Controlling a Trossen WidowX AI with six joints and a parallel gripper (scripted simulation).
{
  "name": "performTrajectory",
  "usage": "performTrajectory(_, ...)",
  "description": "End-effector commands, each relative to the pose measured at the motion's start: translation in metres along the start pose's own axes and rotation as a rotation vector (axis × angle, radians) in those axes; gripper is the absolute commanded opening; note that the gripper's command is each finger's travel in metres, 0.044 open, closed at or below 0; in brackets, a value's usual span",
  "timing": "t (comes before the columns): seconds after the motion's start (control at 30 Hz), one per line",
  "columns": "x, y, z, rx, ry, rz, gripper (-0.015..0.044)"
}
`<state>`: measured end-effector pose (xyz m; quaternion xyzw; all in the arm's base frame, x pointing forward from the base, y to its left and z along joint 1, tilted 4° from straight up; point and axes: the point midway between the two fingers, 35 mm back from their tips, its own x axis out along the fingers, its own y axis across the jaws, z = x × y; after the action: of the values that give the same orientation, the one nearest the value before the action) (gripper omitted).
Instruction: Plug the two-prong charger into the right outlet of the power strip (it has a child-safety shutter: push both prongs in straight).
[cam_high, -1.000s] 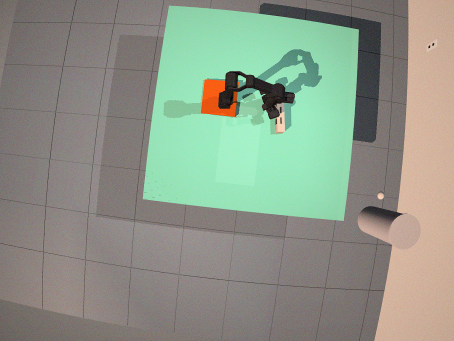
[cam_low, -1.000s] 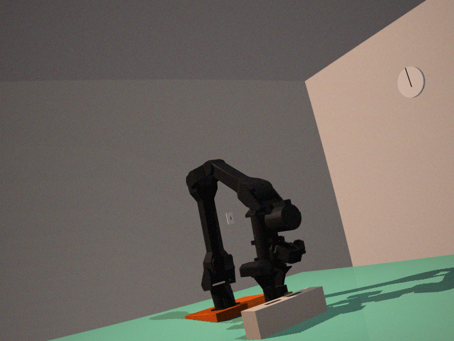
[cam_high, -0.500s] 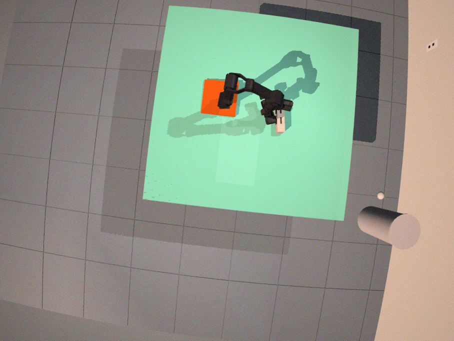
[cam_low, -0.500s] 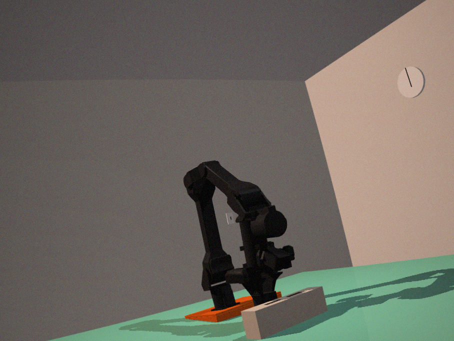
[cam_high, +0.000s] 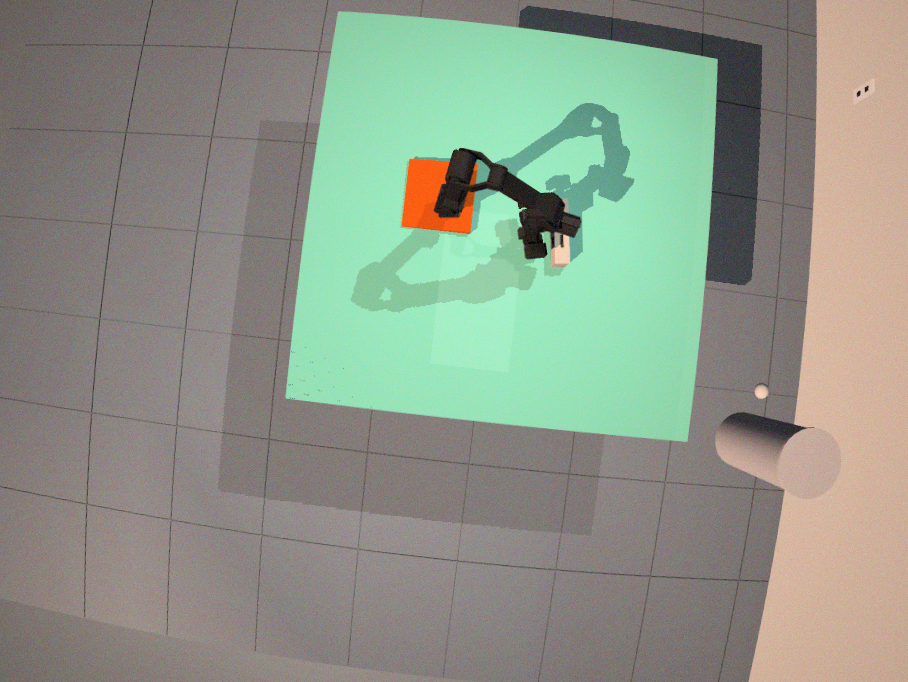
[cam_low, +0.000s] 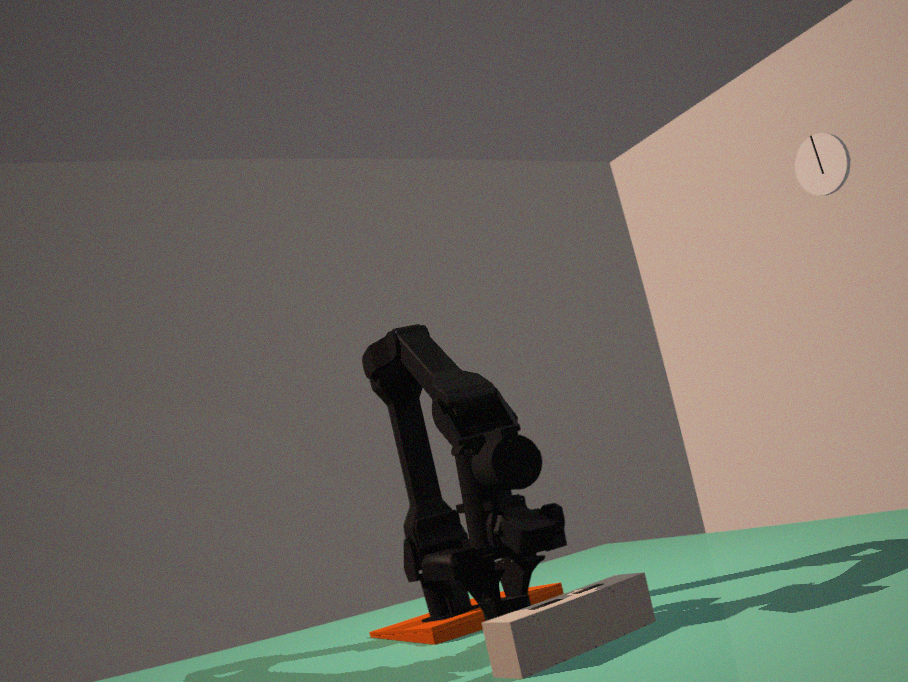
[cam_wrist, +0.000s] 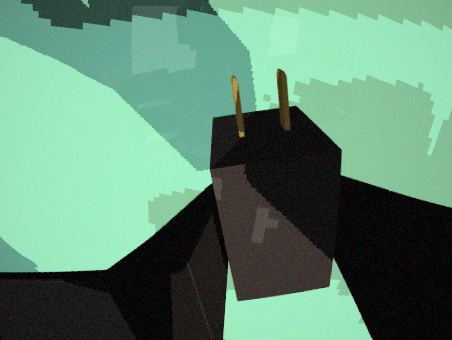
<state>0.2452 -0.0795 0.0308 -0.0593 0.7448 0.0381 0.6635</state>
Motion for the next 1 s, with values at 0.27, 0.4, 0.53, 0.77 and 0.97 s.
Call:
performTrajectory(0.27,0.007,-0.019,-0.014,0.072,0.008,0.000,0.0000)
performTrajectory(0.4,0.008,-0.021,-0.014,0.080,0.008,0.000,0.0000)
performTrajectory(0.53,0.007,-0.022,-0.010,0.083,0.008,0.000,0.0000)
performTrajectory(0.77,0.007,-0.025,-0.002,0.090,0.007,0.000,0.0000)
performTrajectory(0.97,0.007,-0.028,0.004,0.096,0.007,0.000,0.0000)
